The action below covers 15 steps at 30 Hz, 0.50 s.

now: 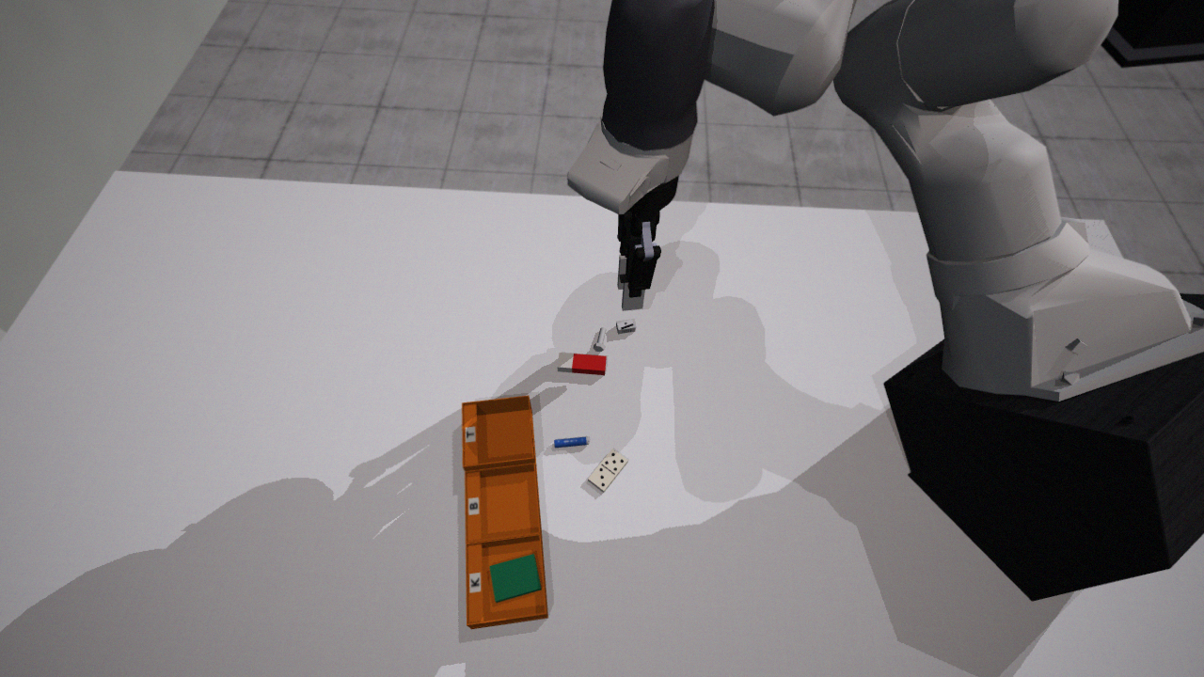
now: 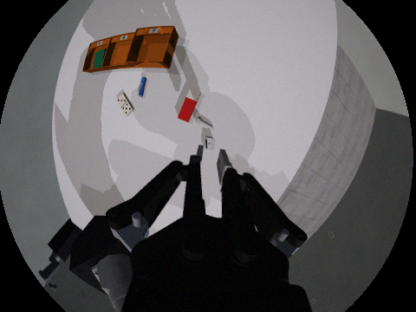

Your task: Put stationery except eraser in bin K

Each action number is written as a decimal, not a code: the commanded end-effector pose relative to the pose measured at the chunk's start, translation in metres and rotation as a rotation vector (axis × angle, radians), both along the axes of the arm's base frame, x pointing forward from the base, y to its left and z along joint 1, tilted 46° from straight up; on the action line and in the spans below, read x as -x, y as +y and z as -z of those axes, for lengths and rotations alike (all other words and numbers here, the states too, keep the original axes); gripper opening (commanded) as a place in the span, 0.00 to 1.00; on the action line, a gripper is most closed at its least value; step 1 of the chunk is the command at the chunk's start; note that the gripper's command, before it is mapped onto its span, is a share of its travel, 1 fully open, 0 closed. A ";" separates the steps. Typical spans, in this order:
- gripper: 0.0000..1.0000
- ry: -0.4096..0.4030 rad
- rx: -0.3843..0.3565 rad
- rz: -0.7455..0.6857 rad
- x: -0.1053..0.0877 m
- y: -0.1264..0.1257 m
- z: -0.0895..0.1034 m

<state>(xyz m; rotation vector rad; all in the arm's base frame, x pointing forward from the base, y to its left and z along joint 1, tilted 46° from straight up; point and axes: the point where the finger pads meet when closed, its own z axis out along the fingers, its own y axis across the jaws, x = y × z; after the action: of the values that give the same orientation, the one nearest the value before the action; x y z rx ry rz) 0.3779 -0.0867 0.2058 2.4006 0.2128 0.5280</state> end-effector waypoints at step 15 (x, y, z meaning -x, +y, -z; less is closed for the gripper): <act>0.18 0.025 0.019 -0.029 -0.002 0.003 0.001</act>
<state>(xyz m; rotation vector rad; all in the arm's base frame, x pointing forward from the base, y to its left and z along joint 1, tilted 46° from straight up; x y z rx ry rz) 0.3795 -0.0849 0.2044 2.3934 0.2475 0.5113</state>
